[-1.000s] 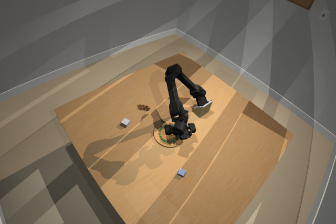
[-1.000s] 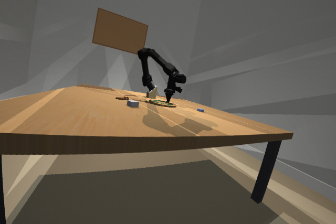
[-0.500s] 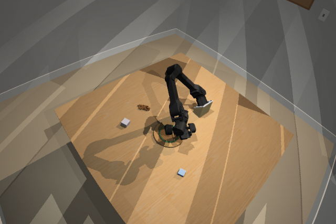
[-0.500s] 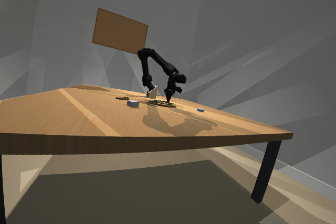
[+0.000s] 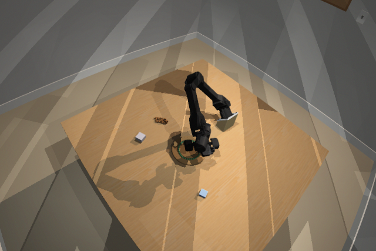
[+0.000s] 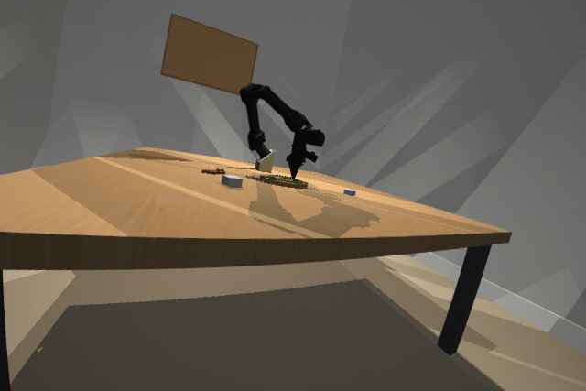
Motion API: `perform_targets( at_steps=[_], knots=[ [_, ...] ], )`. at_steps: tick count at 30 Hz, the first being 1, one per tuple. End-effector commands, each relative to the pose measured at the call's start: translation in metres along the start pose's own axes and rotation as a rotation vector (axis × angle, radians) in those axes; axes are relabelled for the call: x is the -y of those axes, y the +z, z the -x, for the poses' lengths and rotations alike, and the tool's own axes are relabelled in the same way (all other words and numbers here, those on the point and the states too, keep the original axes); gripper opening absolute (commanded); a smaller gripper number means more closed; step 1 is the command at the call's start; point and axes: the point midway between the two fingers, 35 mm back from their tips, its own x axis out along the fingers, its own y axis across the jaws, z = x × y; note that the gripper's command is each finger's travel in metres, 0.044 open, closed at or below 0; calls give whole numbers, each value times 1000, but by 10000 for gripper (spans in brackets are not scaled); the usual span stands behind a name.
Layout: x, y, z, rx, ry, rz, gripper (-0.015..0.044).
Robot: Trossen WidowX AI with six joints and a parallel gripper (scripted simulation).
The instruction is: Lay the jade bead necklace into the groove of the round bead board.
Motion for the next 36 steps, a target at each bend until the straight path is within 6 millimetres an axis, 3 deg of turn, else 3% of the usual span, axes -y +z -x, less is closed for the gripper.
perform_targets(
  at_steps=[1, 26, 36],
  knots=[
    [0, 0, 0, 1, 0, -1, 0],
    [-5, 0, 7, -6, -3, 9, 0],
    [-5, 0, -2, -6, -4, 9, 0]
  ],
)
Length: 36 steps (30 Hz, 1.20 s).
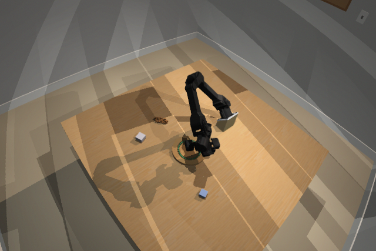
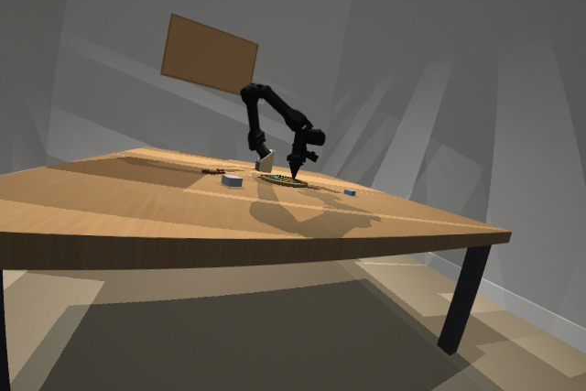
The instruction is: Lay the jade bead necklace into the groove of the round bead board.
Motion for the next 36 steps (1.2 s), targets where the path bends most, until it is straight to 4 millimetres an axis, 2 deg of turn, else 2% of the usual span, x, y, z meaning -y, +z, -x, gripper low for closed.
perform_targets(
  at_steps=[1, 17, 18, 36],
  knots=[
    [-2, -1, -4, -4, 1, 10, 0],
    [-2, -1, 5, -4, 1, 9, 420],
    [-1, -1, 0, -4, 1, 8, 440],
    [-1, -1, 5, -4, 1, 10, 440]
  ],
)
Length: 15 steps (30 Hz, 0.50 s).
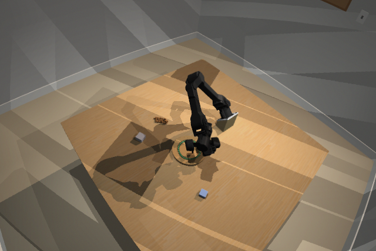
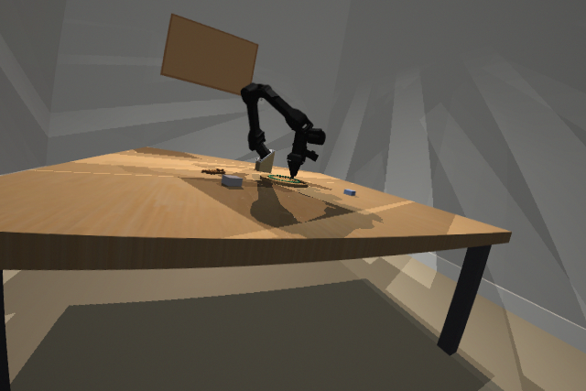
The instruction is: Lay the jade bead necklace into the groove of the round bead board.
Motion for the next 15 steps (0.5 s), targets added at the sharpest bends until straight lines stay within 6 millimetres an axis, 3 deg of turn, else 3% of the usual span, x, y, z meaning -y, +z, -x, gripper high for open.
perform_targets(
  at_steps=[1, 3, 8, 13, 15],
  knots=[
    [0, 1, 1, 3, 3, -7, 440],
    [1, -1, 5, 4, 3, 41, 387],
    [5, -10, 31, 4, 3, 356, 256],
    [5, -11, 32, 4, 3, 368, 125],
    [5, -11, 32, 4, 3, 368, 120]
  ],
)
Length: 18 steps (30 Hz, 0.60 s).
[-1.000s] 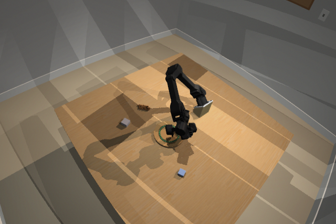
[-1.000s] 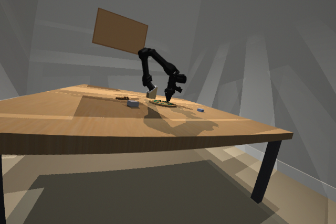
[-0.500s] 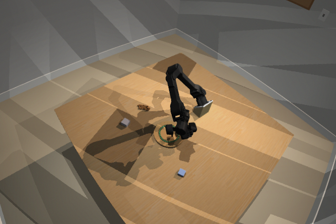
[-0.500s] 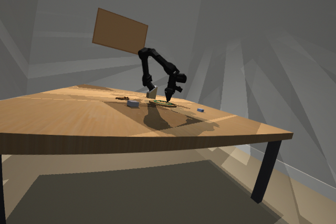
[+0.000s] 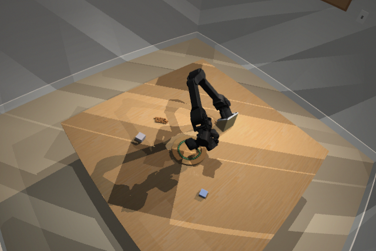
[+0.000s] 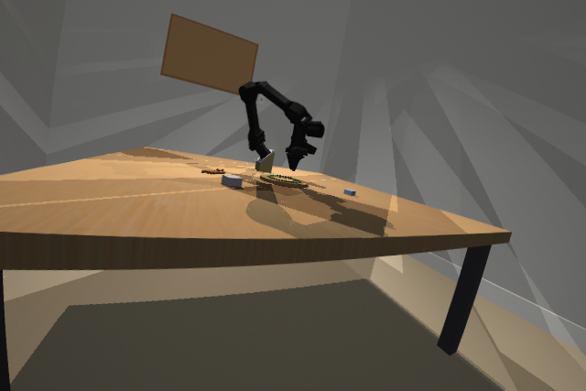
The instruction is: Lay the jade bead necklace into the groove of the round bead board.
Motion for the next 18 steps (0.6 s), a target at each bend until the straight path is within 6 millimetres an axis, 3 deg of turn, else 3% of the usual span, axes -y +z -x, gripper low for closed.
perform_targets(
  at_steps=[1, 7, 8, 18],
  knots=[
    [1, 0, 4, 8, 1, 31, 120],
    [1, 0, -12, 7, 1, 31, 120],
    [3, 1, -2, 13, -4, 17, 120],
    [3, 1, -14, 11, -3, 22, 120]
  ],
)
